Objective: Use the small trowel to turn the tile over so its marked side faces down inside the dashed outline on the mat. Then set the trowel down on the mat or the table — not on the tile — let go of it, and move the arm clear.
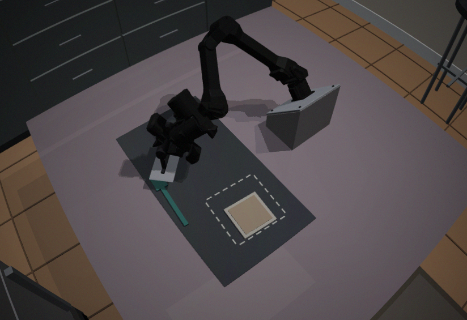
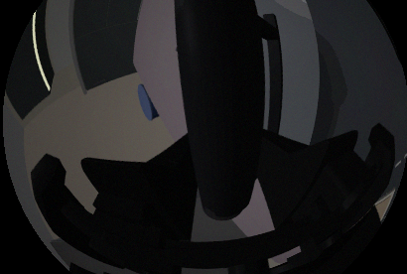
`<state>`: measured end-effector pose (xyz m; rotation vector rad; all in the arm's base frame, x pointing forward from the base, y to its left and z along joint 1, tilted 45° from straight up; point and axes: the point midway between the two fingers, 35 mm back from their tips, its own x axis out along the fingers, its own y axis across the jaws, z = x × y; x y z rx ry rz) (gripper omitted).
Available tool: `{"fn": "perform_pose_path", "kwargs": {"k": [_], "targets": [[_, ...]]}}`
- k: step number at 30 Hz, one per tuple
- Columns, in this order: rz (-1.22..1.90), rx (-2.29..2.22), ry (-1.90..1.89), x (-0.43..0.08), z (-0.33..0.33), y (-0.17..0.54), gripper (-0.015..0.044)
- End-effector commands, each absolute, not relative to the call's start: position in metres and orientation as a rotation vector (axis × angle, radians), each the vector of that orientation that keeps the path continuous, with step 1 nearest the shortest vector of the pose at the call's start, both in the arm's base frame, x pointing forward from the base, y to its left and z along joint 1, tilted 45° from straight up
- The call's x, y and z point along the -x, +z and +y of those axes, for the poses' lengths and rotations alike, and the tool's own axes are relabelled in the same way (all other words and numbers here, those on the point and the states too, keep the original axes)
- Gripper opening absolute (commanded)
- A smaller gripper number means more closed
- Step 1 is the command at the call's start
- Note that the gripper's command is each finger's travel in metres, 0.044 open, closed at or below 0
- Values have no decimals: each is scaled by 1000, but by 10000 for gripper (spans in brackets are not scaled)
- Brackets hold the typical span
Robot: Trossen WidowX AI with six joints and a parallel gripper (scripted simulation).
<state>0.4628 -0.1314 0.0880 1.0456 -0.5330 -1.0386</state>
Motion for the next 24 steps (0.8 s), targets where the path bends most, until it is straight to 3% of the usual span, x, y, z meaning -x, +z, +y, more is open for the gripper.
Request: {"fn": "perform_pose_path", "kwargs": {"k": [1, 17, 24], "targets": [[-596, -1052, -1043, -450, -145, 110, 0], [-821, -1033, -1110, -381, -206, 167, 0], [-831, -1032, -1112, -378, -209, 169, 0]]}}
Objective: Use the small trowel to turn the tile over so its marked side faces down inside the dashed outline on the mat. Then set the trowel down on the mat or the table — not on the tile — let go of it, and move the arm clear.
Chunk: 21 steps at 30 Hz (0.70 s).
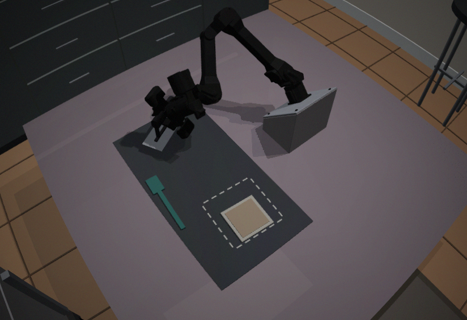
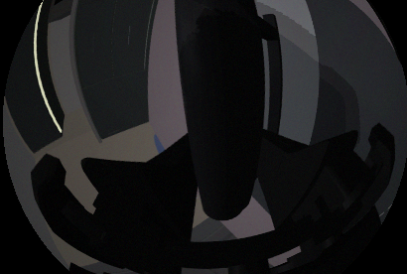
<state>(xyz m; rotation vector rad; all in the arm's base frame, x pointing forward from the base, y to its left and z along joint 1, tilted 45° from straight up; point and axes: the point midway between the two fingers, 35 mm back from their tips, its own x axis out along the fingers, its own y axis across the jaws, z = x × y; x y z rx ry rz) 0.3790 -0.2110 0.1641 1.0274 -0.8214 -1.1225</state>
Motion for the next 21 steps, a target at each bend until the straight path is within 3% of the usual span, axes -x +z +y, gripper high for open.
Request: {"fn": "perform_pose_path", "kwargs": {"k": [1, 21], "targets": [[-831, -1031, -1112, -378, -210, 168, 0], [-830, -1031, -1112, -376, -232, 144, 0]]}}
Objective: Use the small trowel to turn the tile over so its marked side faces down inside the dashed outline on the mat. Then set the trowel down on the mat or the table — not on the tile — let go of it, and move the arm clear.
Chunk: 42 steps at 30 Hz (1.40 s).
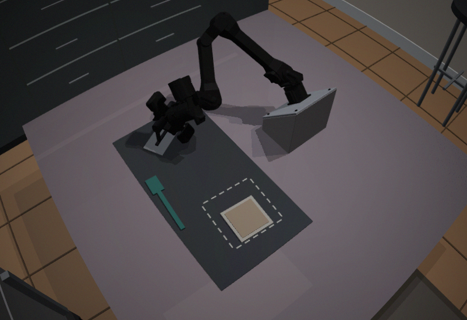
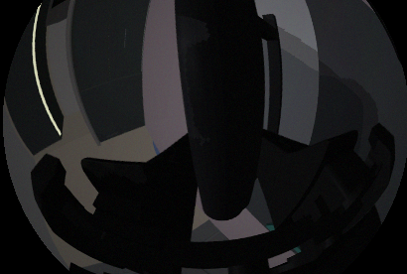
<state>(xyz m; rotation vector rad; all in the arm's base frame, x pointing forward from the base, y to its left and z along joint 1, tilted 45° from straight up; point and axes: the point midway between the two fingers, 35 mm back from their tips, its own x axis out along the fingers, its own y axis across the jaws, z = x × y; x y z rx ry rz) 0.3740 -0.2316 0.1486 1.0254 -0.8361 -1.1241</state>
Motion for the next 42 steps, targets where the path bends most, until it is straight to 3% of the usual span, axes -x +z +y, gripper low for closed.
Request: {"fn": "perform_pose_path", "kwargs": {"k": [1, 3, 15, 25, 42], "targets": [[-830, -1031, -1112, -376, -233, 143, 0], [-830, -1031, -1112, -376, -234, 143, 0], [-830, -1031, -1112, -376, -234, 143, 300], [-830, -1030, -1112, -375, -231, 143, 300], [-826, -1027, -1118, -359, -171, 143, 300]]}}
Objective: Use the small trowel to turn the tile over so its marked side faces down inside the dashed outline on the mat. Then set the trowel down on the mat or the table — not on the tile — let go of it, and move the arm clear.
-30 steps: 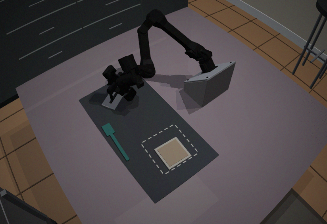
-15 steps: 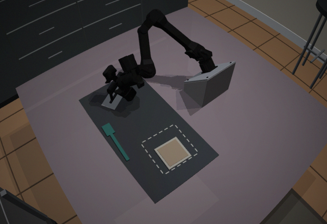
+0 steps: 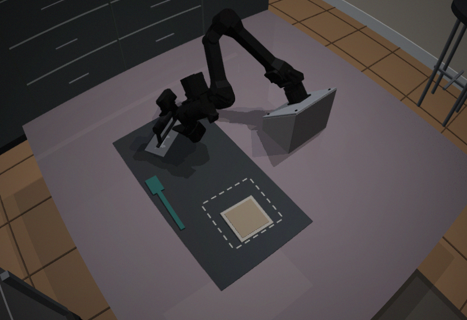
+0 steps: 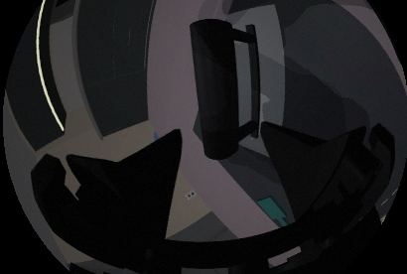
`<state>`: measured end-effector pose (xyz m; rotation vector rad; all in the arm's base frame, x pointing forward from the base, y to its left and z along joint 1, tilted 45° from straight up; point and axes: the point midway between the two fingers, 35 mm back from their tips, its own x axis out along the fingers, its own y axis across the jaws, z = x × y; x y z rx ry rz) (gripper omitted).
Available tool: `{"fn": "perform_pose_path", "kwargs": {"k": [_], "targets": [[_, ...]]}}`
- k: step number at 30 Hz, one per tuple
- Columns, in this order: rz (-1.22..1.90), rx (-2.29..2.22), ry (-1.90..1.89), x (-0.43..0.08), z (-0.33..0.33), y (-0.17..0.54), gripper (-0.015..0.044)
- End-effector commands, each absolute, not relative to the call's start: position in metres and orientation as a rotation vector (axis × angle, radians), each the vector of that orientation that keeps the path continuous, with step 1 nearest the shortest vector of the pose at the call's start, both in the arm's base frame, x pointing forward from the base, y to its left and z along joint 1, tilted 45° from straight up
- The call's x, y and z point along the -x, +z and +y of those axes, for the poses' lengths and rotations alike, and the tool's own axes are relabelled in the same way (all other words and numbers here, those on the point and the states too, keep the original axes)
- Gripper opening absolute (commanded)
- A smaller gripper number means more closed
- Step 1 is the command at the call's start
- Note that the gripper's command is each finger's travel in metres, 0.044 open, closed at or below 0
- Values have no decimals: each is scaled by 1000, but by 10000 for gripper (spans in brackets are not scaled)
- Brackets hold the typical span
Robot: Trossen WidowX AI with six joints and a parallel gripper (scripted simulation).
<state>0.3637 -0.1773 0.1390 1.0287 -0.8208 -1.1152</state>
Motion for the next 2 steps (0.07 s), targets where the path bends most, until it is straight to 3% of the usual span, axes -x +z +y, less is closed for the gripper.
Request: {"fn": "perform_pose_path", "kwargs": {"k": [1, 2], "targets": [[-822, -1025, -1116, -358, -164, 146, 300], [-817, -1022, -1114, -356, -155, 150, 300]]}}
